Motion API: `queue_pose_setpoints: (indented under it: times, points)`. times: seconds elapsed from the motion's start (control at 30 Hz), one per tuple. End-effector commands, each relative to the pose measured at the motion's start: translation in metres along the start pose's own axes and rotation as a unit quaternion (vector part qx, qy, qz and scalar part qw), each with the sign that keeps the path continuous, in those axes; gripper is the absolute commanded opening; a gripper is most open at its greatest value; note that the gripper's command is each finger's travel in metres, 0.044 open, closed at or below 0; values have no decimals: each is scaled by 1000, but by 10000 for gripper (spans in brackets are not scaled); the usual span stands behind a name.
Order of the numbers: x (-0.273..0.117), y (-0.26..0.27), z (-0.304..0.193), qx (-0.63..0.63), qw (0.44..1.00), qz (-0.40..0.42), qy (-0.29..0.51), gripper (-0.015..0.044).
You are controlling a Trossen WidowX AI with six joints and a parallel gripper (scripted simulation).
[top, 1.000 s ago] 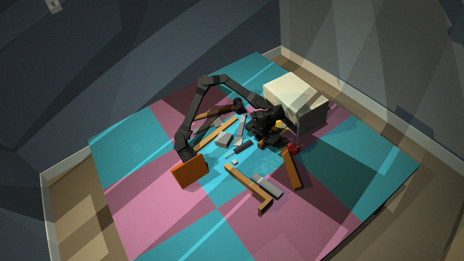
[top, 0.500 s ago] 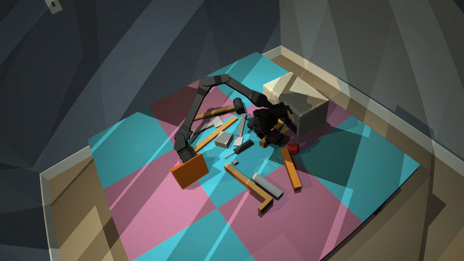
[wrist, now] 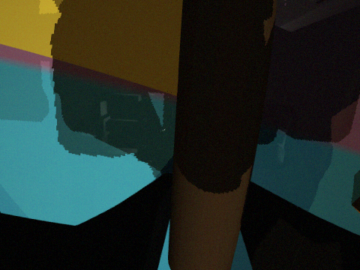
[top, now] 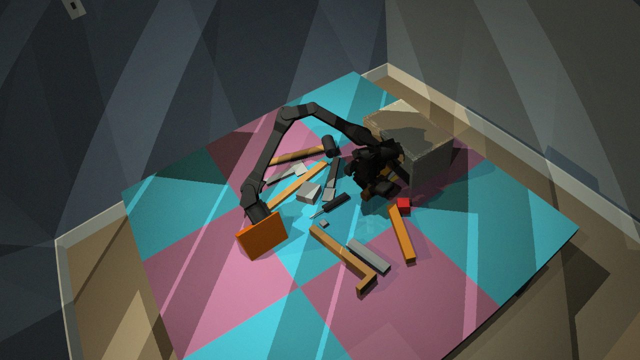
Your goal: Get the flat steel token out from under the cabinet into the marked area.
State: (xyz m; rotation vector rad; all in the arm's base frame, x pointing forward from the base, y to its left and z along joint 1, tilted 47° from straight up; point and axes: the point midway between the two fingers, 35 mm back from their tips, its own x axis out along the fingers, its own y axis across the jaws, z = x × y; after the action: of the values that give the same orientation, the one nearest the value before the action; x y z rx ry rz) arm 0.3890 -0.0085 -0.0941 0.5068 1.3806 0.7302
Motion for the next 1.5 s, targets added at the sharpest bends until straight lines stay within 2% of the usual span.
queue_pose_setpoints:
  times: [0.0, 1.47]
  points:
    - [0, 0, 5, 0, 1000, 0, -2, 0]
    - [1, 15, 29, 0, 1000, 0, -2, 0]
